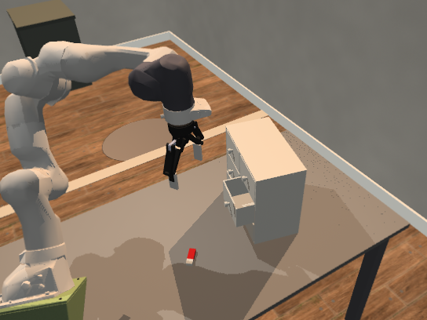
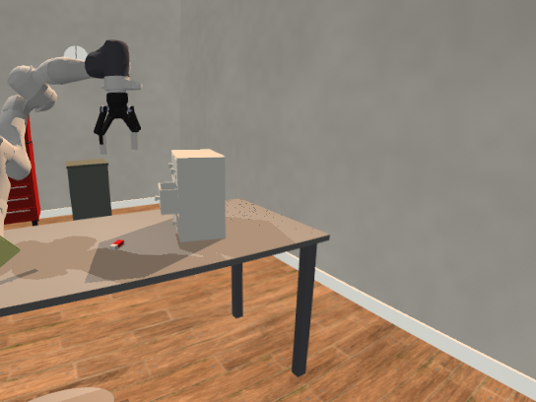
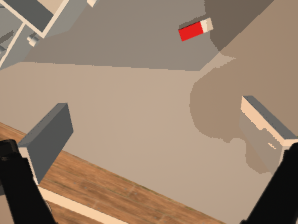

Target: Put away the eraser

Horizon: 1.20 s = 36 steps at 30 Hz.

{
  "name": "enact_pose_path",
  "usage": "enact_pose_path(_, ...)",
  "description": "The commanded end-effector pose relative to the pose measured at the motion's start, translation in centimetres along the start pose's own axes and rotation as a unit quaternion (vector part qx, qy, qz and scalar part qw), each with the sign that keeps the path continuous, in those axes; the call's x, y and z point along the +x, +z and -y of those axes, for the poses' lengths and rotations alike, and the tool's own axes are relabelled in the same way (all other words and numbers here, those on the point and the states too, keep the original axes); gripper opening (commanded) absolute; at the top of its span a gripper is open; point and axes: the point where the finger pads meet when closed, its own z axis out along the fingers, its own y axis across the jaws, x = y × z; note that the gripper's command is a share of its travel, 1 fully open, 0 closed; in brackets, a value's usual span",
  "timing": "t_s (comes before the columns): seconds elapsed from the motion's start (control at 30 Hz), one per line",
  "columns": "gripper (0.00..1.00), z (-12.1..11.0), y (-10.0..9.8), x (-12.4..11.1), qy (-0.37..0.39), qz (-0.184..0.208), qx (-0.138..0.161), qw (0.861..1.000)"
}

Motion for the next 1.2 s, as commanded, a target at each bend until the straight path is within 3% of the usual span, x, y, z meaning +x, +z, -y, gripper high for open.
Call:
enact_pose_path(0.0, 1.0, -0.3, -0.1, 0.0, 0.101, -0.006, -0.004, 0.995)
enact_pose_path(0.1, 1.0, -0.3, -0.1, 0.0, 0.101, -0.006, -0.004, 0.995)
enact_pose_path(0.13, 1.0, -0.8, 0.1, -0.6, 0.169, -0.006, -0.003, 0.986)
enact_pose_path(0.33, 1.0, -0.8, 0.1, -0.6, 0.169, -0.006, -0.003, 0.986)
enact_pose_path(0.37, 1.0, -1.3, 0.3, -1.1, 0.237, -0.006, -0.003, 0.971)
enact_pose_path(0.63, 1.0, -1.3, 0.3, -1.1, 0.237, -0.006, -0.003, 0.971)
enact_pose_path(0.67, 1.0, -1.8, 0.6, -1.6, 0.306, -0.006, -0.002, 0.952)
enact_pose_path(0.83, 1.0, -1.8, 0.6, -1.6, 0.306, -0.006, -0.002, 0.952)
enact_pose_path(0.87, 1.0, -2.3, 0.9, -2.2, 0.373, -0.006, -0.002, 0.928)
enact_pose_path(1.07, 1.0, -2.3, 0.9, -2.2, 0.374, -0.006, -0.002, 0.927)
enact_pose_path(1.1, 1.0, -2.9, 1.1, -2.8, 0.438, -0.006, -0.001, 0.899)
enact_pose_path(1.17, 1.0, -2.9, 1.1, -2.8, 0.441, -0.006, -0.001, 0.898)
